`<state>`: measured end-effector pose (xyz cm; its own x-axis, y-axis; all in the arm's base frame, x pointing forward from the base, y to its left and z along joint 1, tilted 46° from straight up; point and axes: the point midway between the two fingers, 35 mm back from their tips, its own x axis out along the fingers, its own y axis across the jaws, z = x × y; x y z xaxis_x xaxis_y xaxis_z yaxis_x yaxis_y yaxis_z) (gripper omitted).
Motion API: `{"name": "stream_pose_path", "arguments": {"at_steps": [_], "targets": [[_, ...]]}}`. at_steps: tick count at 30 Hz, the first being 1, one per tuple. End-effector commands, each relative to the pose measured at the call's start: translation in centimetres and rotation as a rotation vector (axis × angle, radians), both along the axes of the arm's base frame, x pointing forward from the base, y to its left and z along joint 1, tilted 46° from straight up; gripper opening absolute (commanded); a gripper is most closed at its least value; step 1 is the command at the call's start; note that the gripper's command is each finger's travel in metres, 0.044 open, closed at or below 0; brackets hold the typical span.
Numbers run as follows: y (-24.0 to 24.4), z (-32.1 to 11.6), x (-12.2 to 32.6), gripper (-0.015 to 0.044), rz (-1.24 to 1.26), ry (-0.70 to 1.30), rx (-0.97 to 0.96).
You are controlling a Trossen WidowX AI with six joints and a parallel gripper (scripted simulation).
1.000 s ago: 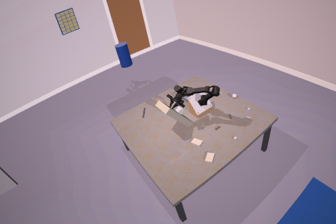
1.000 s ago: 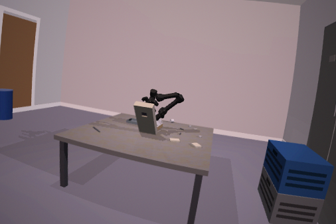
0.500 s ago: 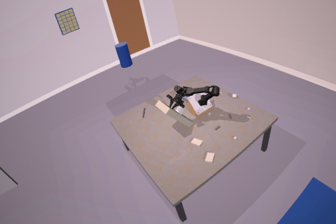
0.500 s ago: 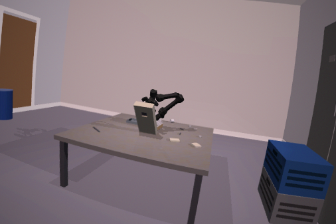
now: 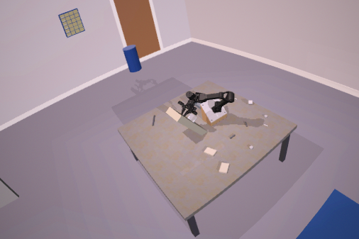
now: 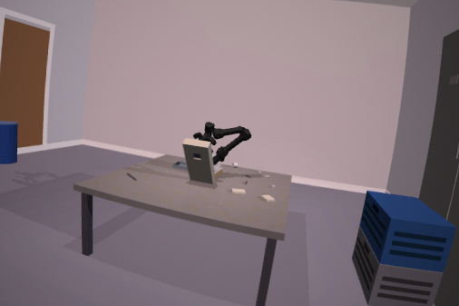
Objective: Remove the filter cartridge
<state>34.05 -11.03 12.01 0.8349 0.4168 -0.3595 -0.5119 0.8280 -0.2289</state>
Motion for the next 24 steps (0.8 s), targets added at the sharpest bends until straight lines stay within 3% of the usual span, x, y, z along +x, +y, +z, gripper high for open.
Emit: {"name": "stream_pose_path", "arguments": {"at_steps": [1,7,24], "targets": [[-0.07,0.01,0.07,0.0017,-0.003,-0.001,-0.007],[0.09,-0.22,0.29,0.0000,-0.026,0.032,0.047],[0.31,-0.50,0.61,0.0000,-0.237,0.278,0.529]]}}
